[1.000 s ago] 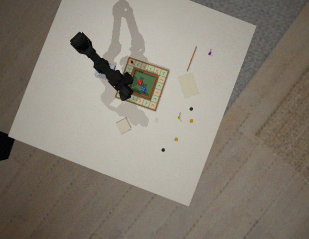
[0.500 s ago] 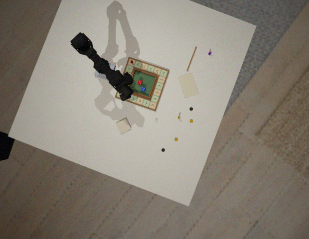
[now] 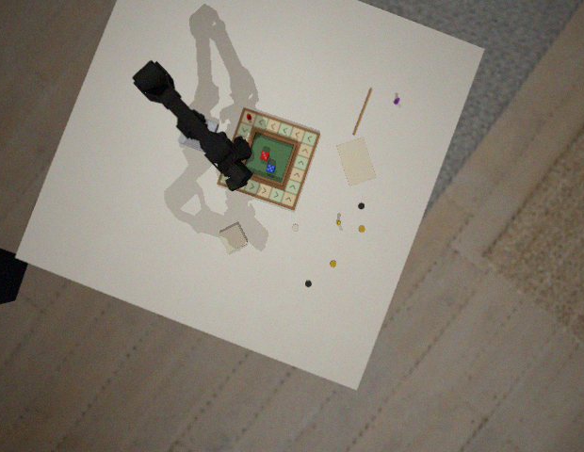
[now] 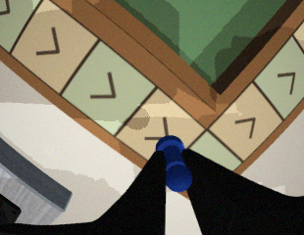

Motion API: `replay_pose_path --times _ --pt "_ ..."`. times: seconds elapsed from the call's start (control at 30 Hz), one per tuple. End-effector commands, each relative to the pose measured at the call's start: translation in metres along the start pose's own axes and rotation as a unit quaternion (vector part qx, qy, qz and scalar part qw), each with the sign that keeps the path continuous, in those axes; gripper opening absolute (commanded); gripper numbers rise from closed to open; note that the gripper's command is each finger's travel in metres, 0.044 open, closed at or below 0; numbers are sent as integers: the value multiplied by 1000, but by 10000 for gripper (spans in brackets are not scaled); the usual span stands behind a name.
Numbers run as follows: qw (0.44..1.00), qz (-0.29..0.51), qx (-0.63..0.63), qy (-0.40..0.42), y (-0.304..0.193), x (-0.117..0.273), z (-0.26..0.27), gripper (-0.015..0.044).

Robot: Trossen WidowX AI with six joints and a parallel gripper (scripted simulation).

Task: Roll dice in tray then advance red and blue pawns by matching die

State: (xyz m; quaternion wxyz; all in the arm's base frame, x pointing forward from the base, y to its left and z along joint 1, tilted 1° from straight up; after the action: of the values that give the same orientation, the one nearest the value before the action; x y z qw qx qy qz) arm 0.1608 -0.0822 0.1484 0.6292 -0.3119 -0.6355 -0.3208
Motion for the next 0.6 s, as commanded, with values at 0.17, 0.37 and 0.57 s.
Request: replay_pose_path --times 0.17,0.37,0.57 --pt "1000 -5 2 -6 0 44 -5 0" --pt "1000 -5 2 -6 -2 73 -3 0" --pt "1000 -5 2 -6 -6 101 3 0"
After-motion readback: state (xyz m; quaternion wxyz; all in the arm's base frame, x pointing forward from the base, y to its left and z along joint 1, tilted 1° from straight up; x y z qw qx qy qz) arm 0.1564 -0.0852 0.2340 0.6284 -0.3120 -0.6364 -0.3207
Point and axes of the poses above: the point midway between the two fingers, 35 mm back from their tips, its own x axis back along the fingers, its own z axis across the jaws, y = z × x, the point moved 9 cm from there along x, back along the fingers, and after that the axes turned 6 degrees about -x, right-handed, at the moved point
